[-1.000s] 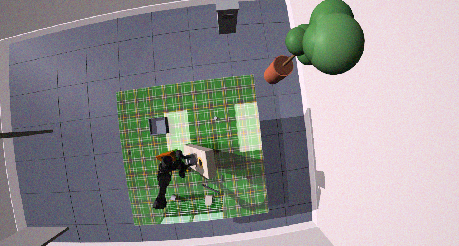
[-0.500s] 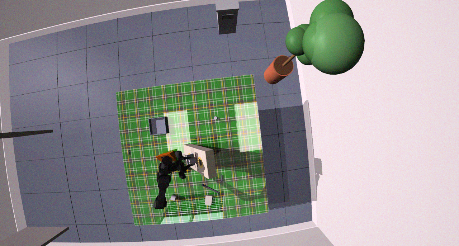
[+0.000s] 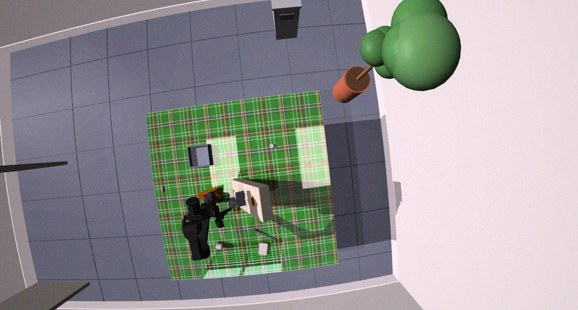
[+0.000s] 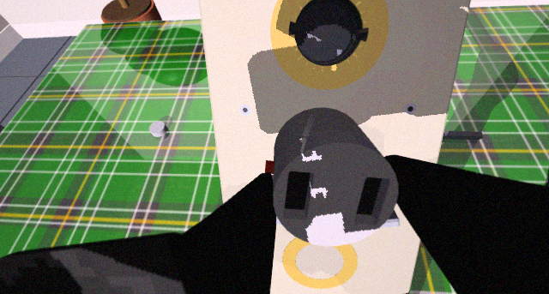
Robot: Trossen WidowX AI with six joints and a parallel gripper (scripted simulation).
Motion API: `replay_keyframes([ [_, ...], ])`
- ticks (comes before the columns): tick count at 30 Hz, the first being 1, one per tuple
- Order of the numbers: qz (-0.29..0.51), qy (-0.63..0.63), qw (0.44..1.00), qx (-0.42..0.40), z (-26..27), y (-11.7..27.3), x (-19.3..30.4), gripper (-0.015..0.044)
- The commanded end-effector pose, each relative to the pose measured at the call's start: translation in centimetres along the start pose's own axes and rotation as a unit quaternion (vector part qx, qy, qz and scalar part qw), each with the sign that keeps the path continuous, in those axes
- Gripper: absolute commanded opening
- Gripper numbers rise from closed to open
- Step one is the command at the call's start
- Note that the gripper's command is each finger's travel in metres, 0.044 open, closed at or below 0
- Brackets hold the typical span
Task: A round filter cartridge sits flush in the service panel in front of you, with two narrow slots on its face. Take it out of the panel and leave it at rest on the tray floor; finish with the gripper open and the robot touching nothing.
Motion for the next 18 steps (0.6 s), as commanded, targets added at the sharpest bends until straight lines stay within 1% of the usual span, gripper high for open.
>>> replay_keyframes([
  [1,-0.005,0.002,1.0,-0.003,0.0,1.1,-0.3,0.0],
  [18,0.022,-0.05,0.998,0.022,6.2,-0.3,-2.7,0.0],
])
Point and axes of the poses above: the point midway between the two fingers, 35 mm back from their tips, its own y axis back along the fingers, its own z axis across the jaws, x = y × z, the point moved 3 cm from there along y, back along the fingers, and after that the axes turned 11 degrees about y, right-handed, at the moved point
